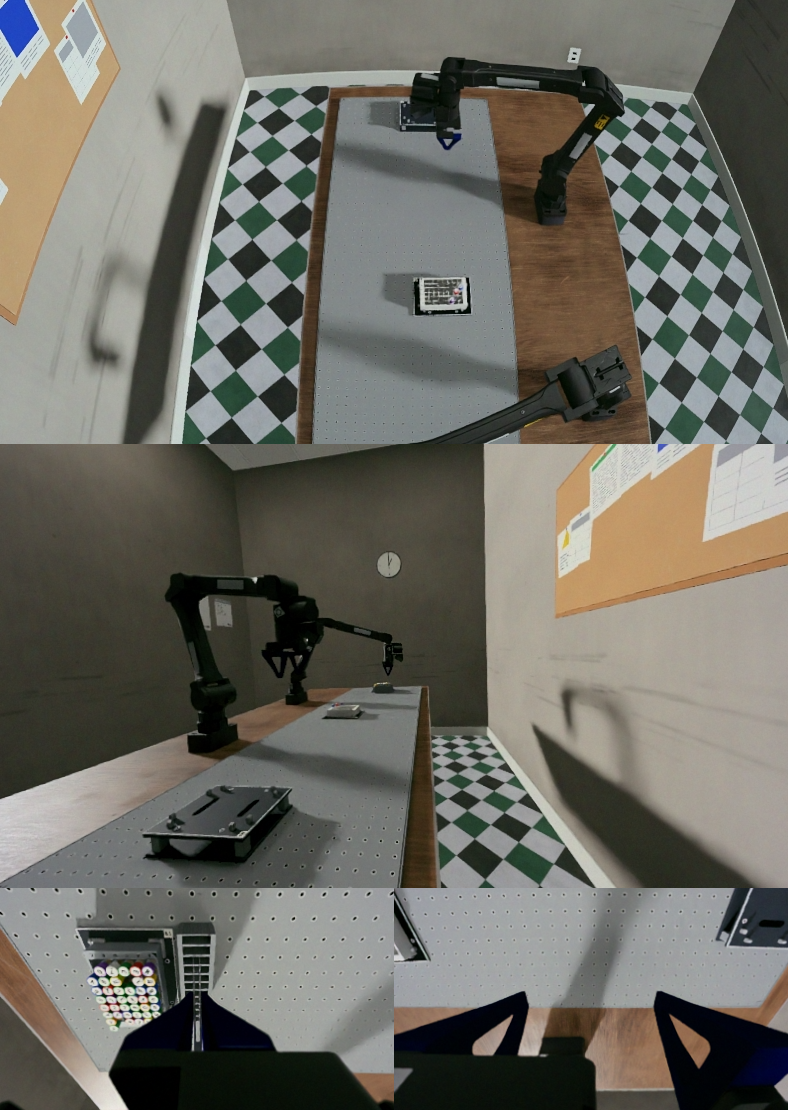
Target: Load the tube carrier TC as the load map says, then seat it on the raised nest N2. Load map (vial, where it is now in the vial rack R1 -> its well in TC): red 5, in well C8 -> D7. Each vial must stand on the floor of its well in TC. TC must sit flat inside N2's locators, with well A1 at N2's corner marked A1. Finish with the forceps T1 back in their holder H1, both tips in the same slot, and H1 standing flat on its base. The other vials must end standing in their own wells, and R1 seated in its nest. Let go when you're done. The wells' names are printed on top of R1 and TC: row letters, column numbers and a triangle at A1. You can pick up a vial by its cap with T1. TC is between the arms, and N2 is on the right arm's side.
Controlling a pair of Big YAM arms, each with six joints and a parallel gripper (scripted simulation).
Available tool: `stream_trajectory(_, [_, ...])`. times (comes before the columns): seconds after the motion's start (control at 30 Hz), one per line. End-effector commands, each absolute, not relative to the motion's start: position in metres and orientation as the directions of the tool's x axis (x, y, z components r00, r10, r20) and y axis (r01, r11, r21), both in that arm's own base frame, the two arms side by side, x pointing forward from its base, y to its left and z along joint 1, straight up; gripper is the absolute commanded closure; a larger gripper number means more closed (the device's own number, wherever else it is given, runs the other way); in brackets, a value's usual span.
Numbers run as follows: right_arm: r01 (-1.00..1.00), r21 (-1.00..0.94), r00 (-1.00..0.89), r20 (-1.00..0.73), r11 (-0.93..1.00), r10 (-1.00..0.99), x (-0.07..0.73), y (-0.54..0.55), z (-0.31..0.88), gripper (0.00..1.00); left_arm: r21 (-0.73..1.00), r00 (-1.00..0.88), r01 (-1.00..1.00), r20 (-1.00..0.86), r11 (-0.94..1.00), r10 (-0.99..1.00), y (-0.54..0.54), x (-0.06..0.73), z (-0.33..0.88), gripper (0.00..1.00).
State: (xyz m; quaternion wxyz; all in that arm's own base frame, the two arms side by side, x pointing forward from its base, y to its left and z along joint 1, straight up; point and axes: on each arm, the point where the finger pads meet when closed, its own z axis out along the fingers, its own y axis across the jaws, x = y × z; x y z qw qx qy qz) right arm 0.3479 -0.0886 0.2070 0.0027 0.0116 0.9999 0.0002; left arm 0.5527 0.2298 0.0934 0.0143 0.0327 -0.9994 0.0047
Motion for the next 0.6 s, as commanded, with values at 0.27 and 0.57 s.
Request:
stream_trajectory(0.27, [0.026, -0.008, -0.999, -0.035, 1.0, 0.025, 0.3569, -0.0912, 0.2184, 0.0, -0.014, -0.997, -0.067, 0.037, 0.998, -0.067, 0.2354, 0.5505, 0.0833, 0.93])
stream_trajectory(0.57, [0.026, -0.008, -0.999, -0.035, 1.0, 0.025, 0.3569, -0.0912, 0.2184, 0.0, -0.012, -0.997, -0.067, 0.033, 0.998, -0.067, 0.2362, 0.5522, 0.0796, 0.93])
